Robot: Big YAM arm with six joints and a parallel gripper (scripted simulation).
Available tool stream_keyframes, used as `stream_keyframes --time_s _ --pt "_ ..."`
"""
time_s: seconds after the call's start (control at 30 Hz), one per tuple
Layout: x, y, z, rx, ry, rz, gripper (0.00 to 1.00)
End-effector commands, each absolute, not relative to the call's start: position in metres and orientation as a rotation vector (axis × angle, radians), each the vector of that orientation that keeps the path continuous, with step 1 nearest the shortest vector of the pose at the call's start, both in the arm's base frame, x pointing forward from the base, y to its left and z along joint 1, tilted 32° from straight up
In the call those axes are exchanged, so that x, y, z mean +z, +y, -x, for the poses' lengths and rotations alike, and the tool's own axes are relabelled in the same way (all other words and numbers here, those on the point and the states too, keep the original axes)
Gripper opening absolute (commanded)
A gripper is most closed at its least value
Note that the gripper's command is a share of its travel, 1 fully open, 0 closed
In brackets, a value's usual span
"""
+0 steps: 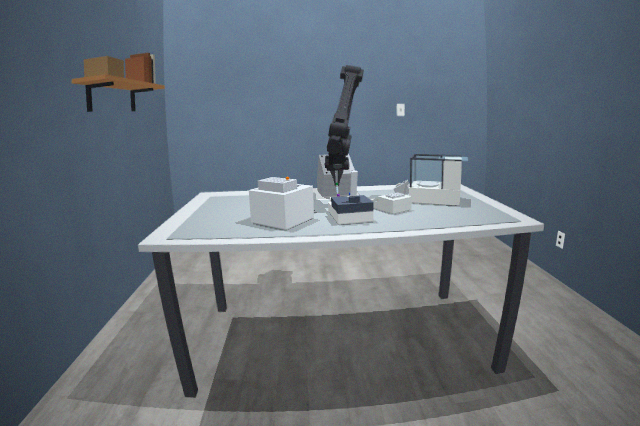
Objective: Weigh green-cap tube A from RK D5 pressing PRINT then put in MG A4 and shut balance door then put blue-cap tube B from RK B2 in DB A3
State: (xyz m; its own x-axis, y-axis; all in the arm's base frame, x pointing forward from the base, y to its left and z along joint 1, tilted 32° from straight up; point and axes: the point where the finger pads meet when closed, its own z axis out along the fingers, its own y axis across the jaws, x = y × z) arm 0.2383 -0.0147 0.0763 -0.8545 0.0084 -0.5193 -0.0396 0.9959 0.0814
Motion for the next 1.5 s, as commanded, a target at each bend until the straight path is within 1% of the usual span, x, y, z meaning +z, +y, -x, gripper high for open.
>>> stream_keyframes --time_s 0.0,0.1,1.47 --pt "0.088 -0.016 -0.245 0.115 2.570 0.030 0.09" --pt "0.104 -0.020 -0.247 0.102 2.547 0.028 0.09" --pt "0.158 -0.026 -0.214 0.093 2.540 0.031 0.09"
